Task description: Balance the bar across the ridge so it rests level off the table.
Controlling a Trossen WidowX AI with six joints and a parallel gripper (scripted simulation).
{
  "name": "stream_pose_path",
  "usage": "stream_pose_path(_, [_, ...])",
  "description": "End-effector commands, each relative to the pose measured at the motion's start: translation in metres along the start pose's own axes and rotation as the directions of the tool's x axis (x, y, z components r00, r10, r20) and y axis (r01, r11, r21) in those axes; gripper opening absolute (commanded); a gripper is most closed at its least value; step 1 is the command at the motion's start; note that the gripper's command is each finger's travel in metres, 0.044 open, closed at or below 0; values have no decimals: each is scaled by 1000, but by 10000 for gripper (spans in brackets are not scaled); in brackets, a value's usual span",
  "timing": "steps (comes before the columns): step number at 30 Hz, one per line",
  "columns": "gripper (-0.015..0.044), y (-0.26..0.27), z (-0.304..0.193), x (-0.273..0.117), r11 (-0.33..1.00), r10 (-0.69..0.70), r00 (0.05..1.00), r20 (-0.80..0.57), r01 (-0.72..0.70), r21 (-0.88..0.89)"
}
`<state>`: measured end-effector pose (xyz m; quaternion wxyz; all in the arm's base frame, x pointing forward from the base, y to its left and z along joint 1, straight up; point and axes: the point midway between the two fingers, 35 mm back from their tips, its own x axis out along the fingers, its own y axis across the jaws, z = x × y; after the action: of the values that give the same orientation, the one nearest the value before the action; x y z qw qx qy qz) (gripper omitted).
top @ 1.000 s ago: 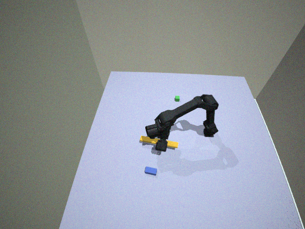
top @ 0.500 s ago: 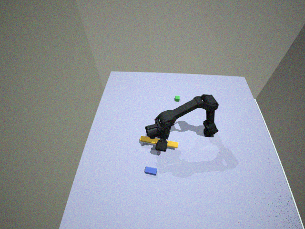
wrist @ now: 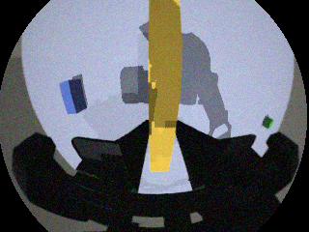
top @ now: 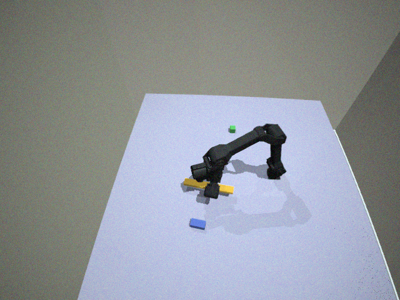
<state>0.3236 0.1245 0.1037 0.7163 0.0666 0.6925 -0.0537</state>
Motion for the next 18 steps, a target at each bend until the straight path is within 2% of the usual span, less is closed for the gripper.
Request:
stream_pose_path(1, [0,0,0,1,1000,-2,1000,0,2,5])
stream_pose_path(18, [0,0,0,3,1000,-2,1000,0,2,5])
